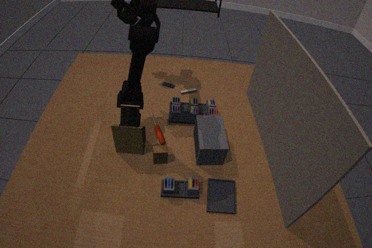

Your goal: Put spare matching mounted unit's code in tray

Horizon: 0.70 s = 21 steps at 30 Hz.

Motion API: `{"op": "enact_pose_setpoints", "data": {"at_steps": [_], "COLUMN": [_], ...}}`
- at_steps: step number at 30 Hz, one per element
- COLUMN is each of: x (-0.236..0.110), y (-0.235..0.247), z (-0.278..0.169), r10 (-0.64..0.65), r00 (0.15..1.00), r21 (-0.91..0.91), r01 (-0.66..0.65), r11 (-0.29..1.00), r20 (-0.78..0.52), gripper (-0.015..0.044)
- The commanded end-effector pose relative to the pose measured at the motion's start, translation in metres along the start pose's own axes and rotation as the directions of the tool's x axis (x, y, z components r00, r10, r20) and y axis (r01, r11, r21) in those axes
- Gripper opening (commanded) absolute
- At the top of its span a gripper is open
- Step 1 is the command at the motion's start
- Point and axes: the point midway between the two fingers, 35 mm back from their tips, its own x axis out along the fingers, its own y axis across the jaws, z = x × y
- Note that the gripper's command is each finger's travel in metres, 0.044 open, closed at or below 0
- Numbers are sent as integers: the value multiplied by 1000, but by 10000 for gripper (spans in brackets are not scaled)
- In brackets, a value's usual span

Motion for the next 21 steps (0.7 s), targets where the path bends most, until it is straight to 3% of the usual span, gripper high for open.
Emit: {"op": "enact_pose_setpoints", "data": {"at_steps": [1, 7, 12, 16, 21], "x": [0, 1, 39, 67, 83], "y": [0, 1, 34, 79, 151], "z": [0, -1, -19, -31, -41], "r10": [0, 7, 202, 354, 492], "r00": [1000, 1000, 979, 930, 845], "r21": [0, 12, 312, 574, 830], "r01": [0, -7, -200, -346, -420], "r11": [1000, 1000, 929, 742, 367], "r20": [0, -3, 27, 103, 210], "gripper": [426, 440, 440, 440, 440]}}
